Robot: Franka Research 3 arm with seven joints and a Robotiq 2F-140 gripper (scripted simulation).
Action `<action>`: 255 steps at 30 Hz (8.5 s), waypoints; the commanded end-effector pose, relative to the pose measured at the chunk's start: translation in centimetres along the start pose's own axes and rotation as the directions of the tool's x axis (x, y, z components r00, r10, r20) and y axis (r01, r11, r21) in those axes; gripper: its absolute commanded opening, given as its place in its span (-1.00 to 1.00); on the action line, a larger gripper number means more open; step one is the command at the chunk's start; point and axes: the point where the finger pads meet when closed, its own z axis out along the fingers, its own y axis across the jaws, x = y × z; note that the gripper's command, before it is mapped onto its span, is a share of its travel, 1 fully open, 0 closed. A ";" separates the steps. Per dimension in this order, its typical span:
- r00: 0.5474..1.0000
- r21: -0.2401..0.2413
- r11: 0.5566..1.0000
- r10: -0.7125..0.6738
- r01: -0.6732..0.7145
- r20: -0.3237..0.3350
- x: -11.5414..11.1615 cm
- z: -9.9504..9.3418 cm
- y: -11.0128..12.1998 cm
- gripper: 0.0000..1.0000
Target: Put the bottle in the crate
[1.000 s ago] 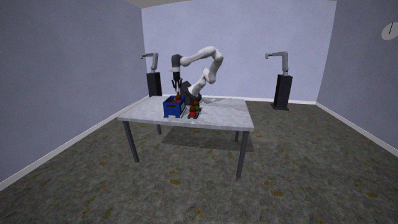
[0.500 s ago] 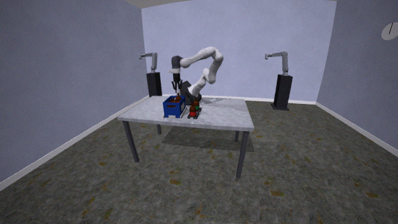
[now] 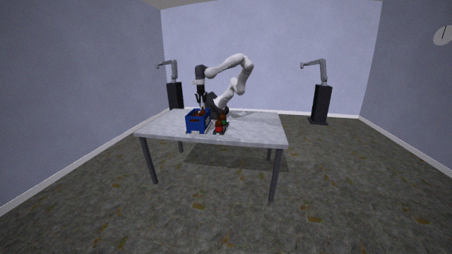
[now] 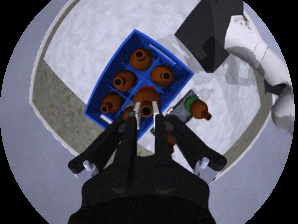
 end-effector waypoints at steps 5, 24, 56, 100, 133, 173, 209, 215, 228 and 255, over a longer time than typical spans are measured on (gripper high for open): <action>1.000 0.009 1.000 -0.006 0.006 0.001 0.0 0.3 -0.3 -1.00; 1.000 0.009 1.000 -0.006 0.006 0.001 0.0 0.5 -0.3 -1.00; 1.000 0.009 1.000 -0.006 0.006 0.001 0.0 0.5 -0.3 -1.00; 1.000 0.009 1.000 -0.006 0.006 0.001 0.0 4.0 -0.3 -1.00; 1.000 0.009 1.000 -0.006 0.006 0.001 0.0 4.5 -0.3 -1.00; 1.000 0.009 1.000 -0.006 0.006 0.001 0.0 4.7 -0.3 -1.00; 1.000 0.009 1.000 -0.006 0.006 0.001 0.0 6.0 -0.3 -1.00; 1.000 0.009 1.000 -0.006 0.006 0.001 0.0 6.2 -0.3 -1.00; 1.000 0.009 1.000 -0.006 0.006 0.001 0.0 6.3 -0.3 -1.00; 1.000 0.009 1.000 -0.006 0.006 0.001 0.0 6.4 -0.3 -1.00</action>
